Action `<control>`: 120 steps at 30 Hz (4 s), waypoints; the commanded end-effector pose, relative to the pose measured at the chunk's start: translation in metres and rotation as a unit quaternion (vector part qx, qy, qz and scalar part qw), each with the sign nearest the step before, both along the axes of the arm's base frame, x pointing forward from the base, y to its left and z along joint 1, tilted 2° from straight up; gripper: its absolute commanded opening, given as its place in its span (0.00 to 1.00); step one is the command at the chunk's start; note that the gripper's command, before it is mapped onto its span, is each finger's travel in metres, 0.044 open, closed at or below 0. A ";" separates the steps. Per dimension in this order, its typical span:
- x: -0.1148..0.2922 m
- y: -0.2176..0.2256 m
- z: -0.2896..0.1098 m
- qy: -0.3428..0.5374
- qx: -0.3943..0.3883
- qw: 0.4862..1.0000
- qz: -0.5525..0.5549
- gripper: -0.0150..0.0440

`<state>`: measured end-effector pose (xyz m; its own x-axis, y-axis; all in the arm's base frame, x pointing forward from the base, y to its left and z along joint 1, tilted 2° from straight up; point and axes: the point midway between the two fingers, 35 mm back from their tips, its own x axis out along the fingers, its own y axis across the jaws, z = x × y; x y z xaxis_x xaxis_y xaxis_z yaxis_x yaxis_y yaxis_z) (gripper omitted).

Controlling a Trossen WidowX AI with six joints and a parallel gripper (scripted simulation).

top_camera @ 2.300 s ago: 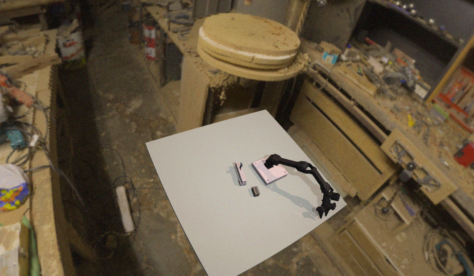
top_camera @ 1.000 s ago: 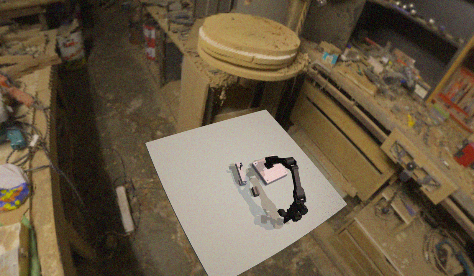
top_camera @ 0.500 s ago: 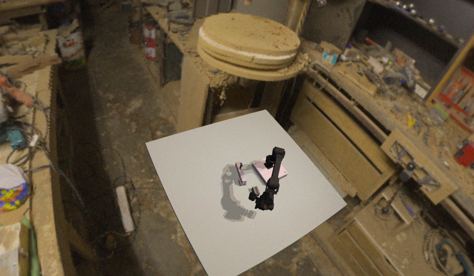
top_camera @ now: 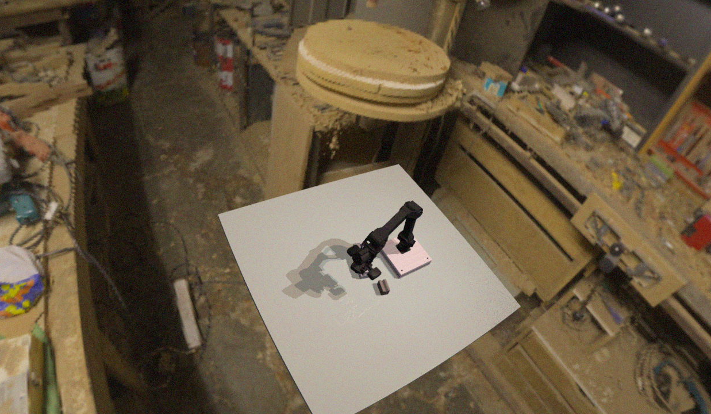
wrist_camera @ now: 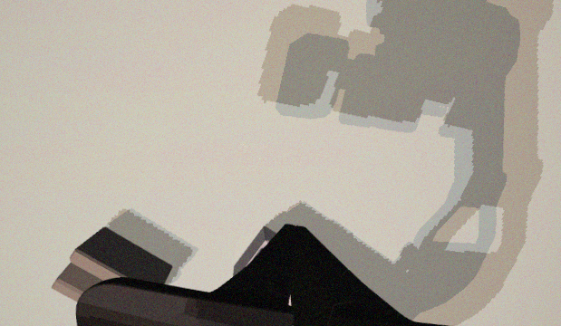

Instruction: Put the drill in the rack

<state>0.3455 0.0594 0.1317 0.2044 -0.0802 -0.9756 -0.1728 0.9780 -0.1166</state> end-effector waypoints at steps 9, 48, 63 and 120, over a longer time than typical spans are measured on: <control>-0.098 -0.125 0.006 0.067 0.070 0.969 -0.226 0.25; -0.095 -0.125 -0.015 0.067 0.070 0.969 -0.226 0.25; -0.097 -0.123 -0.020 0.067 0.070 0.969 -0.226 0.25; -0.050 0.005 -0.049 0.082 -0.013 0.906 0.415 1.00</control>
